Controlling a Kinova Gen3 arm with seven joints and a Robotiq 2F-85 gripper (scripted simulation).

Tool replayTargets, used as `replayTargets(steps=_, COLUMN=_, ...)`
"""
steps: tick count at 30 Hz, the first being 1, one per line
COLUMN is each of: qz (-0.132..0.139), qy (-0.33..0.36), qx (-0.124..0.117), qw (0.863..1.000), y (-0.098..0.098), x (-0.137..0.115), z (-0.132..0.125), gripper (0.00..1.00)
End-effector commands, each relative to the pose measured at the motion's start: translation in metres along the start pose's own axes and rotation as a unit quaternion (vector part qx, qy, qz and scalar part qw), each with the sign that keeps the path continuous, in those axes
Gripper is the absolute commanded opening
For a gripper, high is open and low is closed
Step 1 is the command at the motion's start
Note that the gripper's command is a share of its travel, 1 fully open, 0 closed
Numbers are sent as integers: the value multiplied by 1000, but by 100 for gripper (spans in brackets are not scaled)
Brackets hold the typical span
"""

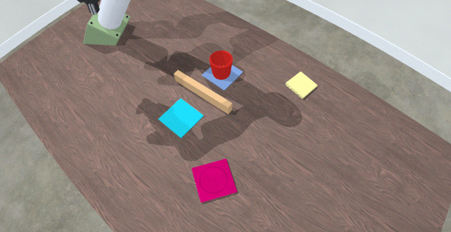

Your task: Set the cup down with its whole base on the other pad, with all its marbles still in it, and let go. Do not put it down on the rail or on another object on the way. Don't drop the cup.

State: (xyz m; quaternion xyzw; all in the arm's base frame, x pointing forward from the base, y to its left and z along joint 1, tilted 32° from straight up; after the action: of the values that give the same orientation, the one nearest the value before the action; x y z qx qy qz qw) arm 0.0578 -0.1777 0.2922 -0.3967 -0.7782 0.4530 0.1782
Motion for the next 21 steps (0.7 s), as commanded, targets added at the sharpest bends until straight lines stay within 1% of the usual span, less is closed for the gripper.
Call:
replayTargets(steps=1, qz=2, qy=-2, qx=-1, qw=1000, y=-1, x=-1, z=-1, gripper=0)
replayTargets(steps=2, qz=4, qy=-20, qx=0, qw=1000, y=-3, x=-4, z=-7, gripper=0)
replayTargets(steps=13, qz=3, qy=-20, qx=-1, qw=1000, y=-2, x=-3, z=-7, gripper=0)
replayTargets(steps=14, qz=6, qy=-38, qx=0, qw=999, y=-4, x=-6, z=-13, gripper=0)
replayTargets(steps=21, qz=5, qy=-38, qx=0, qw=999, y=-3, x=-5, z=-13, gripper=0)
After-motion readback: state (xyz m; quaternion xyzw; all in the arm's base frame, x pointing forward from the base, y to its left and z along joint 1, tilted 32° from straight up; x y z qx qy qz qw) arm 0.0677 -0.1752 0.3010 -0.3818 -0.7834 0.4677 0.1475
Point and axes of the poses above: the point where the finger pads meet when closed, its own y axis out along the fingers, its own z axis across the jaws, x = y × z, the point moved 8 cm from there along -y, back along the fingers, and after that the axes turned 2 degrees about y, right-handed, at the moved point
